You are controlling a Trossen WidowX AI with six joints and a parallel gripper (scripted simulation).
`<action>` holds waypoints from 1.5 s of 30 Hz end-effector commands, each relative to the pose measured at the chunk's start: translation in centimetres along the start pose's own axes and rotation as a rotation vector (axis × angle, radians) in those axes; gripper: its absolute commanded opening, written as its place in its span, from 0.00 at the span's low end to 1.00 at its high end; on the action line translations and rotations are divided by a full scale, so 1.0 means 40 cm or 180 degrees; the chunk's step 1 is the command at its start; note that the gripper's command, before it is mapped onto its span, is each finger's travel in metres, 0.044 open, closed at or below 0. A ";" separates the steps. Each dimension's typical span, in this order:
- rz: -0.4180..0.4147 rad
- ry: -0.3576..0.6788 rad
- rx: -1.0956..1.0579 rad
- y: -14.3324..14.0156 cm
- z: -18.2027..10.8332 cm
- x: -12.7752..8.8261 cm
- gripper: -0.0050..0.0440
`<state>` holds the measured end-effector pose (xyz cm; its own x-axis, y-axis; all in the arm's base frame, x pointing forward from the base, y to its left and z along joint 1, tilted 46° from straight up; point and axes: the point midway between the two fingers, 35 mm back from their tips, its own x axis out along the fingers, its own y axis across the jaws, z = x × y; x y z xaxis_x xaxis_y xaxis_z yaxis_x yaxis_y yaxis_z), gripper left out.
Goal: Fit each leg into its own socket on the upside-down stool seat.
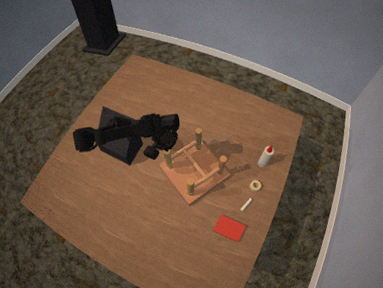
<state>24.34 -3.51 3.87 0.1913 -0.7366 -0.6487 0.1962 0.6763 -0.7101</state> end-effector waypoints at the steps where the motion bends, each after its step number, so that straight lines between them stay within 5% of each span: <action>1: -0.0014 0.0082 0.0055 -0.002 -0.007 0.027 0.10; 45: -0.0014 0.0082 0.0055 -0.002 -0.011 0.038 0.10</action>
<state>24.41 -3.64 3.71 0.2009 -0.7353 -0.6473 0.1973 0.6776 -0.7085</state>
